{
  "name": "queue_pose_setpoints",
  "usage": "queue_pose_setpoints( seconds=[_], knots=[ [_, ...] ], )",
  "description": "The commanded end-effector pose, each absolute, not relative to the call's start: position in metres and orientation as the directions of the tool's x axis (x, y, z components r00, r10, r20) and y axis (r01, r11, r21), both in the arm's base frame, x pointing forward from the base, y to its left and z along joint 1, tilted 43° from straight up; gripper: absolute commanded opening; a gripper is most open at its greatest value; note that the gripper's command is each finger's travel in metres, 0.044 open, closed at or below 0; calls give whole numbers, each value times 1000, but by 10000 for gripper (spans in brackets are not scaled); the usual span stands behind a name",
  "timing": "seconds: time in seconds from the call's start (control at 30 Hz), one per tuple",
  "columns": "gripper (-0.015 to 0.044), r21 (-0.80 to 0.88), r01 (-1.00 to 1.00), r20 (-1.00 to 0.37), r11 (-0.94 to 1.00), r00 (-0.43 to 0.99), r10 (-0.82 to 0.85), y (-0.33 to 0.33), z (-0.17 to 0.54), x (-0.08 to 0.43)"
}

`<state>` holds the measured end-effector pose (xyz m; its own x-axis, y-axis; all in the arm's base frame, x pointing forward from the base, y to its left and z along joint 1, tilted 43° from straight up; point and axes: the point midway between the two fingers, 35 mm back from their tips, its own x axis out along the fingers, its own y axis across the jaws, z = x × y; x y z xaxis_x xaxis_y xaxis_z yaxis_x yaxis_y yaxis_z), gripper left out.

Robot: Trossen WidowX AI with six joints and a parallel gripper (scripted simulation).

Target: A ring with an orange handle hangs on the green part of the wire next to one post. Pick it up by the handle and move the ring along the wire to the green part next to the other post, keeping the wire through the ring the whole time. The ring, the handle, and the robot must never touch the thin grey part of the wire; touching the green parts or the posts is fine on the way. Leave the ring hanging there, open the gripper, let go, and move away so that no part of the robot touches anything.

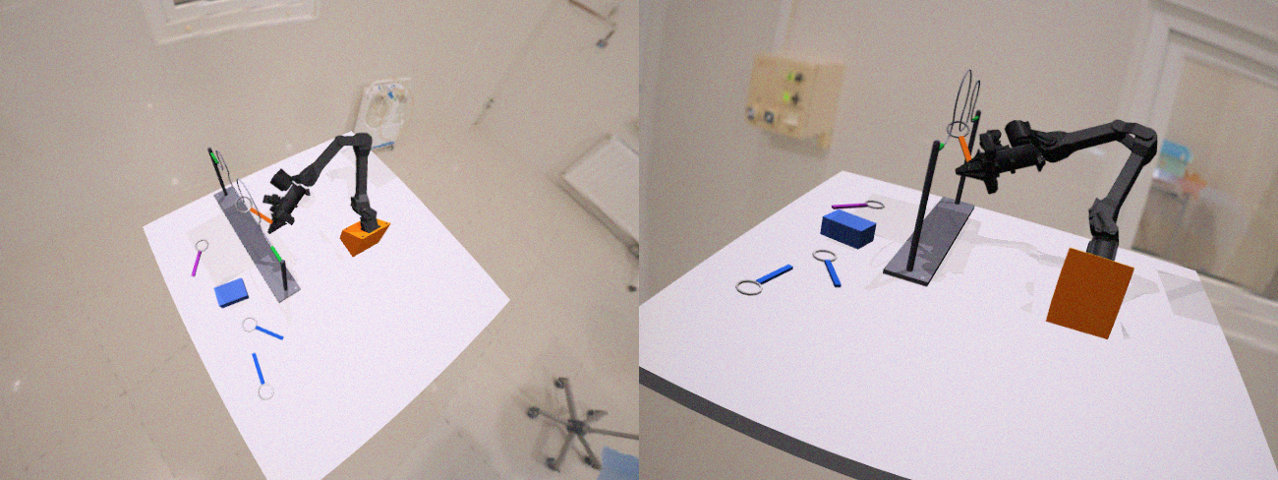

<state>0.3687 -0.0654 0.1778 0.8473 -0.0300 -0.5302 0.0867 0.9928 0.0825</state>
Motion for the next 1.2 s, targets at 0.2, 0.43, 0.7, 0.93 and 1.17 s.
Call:
queue_pose_setpoints(
  seconds=[0.2,0.43,0.7,0.93,1.17],
  knots=[
    [-150,302,87,-515,949,853,86,-29,193,368],
    [-150,418,91,-503,904,851,147,-11,201,367],
    [-150,511,94,-487,854,850,198,3,210,367],
    [-150,579,97,-471,810,850,235,14,218,367],
    [-150,635,99,-455,766,850,267,22,226,367]
  ],
)
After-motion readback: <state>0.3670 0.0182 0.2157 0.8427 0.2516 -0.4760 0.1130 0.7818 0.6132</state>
